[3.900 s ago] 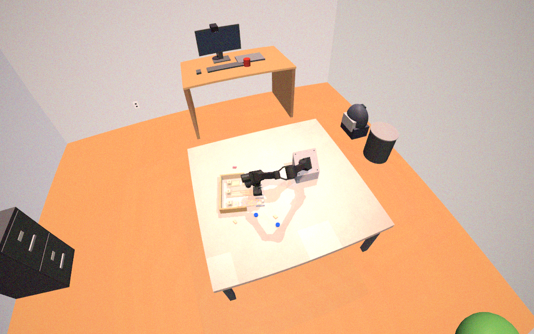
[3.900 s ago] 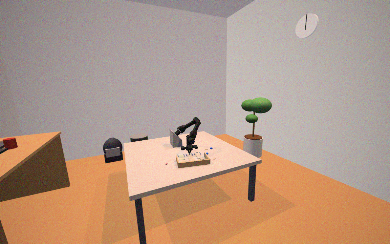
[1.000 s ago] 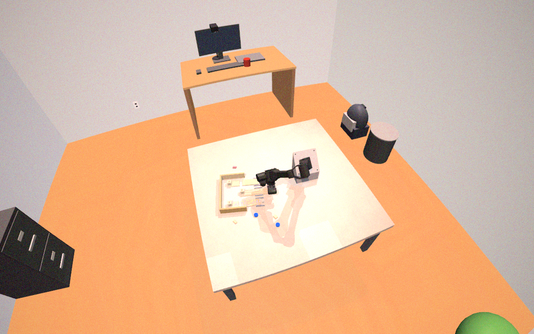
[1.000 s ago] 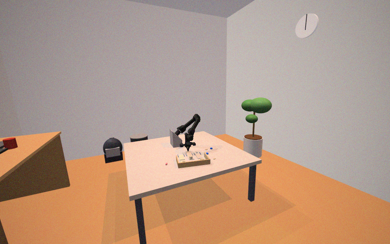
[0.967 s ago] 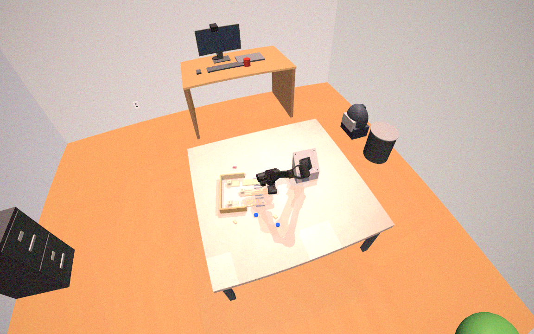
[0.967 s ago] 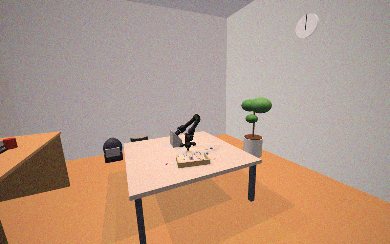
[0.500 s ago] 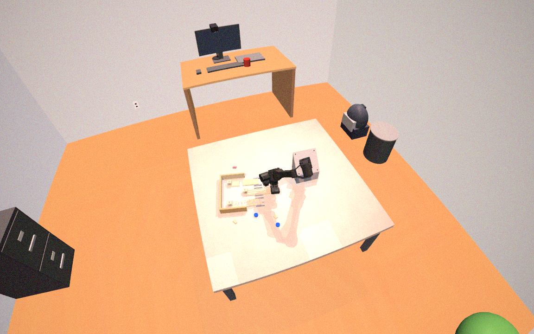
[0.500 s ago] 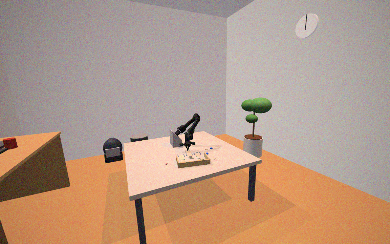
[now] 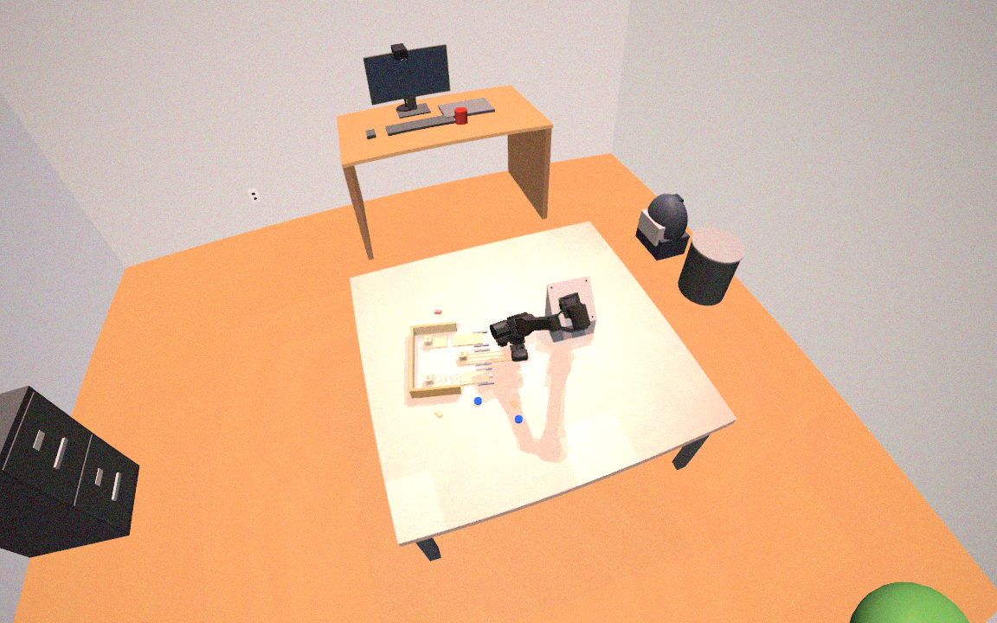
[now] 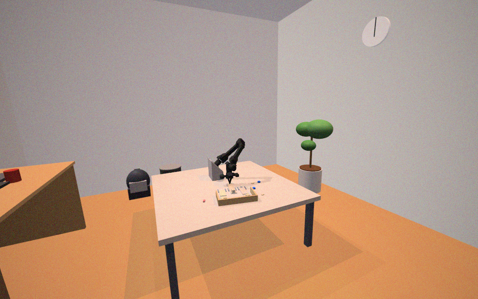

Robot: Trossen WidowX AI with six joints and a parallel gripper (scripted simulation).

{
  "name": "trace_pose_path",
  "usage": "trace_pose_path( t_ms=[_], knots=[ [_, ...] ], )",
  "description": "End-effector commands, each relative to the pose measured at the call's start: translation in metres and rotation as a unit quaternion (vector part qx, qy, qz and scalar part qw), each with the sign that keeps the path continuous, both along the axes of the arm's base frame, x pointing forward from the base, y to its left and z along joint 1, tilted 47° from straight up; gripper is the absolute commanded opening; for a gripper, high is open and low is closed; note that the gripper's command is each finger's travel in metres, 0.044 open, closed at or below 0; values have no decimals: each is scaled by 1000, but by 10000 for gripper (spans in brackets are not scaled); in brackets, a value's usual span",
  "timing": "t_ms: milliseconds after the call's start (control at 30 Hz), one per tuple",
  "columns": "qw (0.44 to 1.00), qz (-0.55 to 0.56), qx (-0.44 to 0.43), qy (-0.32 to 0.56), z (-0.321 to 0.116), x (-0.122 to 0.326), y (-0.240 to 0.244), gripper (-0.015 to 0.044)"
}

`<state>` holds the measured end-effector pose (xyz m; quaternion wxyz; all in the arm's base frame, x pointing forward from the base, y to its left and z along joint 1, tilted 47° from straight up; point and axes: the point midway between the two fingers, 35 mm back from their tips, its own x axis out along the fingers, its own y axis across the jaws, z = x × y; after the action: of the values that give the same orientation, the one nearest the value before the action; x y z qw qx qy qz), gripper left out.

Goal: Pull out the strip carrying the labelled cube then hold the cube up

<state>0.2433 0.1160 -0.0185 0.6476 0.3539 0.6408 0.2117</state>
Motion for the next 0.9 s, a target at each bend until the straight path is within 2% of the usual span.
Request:
trace_pose_path(
  t_ms=[0,867],
  knots=[
    [1000,6,0,12,-3,-14,4,0],
    [1000,6,0,13,-1,-39,8,0]
  ],
)
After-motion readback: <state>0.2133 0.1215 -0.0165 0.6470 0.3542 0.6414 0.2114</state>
